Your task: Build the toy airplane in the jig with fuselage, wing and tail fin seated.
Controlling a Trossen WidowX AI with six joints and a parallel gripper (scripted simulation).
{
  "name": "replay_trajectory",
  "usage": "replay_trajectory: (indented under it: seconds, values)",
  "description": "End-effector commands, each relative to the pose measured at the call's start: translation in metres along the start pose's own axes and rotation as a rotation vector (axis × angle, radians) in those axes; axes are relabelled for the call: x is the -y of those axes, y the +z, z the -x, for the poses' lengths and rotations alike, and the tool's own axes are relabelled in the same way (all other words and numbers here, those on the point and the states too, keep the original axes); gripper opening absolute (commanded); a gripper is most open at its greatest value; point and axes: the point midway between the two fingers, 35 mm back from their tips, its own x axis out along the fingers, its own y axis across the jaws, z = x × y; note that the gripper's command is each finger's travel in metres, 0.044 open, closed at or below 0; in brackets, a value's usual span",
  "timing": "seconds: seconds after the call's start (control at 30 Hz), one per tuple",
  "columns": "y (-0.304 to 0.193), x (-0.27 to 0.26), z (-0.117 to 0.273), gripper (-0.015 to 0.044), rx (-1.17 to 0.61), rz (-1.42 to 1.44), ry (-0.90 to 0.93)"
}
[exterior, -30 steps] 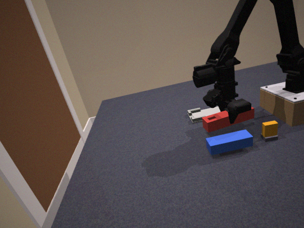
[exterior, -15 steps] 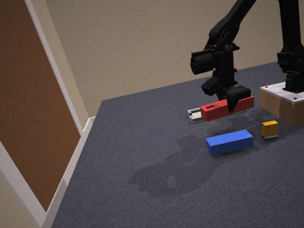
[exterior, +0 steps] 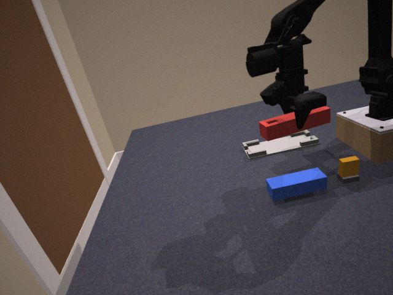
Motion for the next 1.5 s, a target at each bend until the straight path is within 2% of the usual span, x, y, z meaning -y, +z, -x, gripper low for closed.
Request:
replay_trajectory:
  seconds: [0.0, 1.47]
  values:
    - [0.001, 0.001, 0.011, 0.0000, 0.013, -0.005, -0.003]
    - [-0.006, 0.120, -0.042, 0.0000, 0.013, -0.113, -0.015]
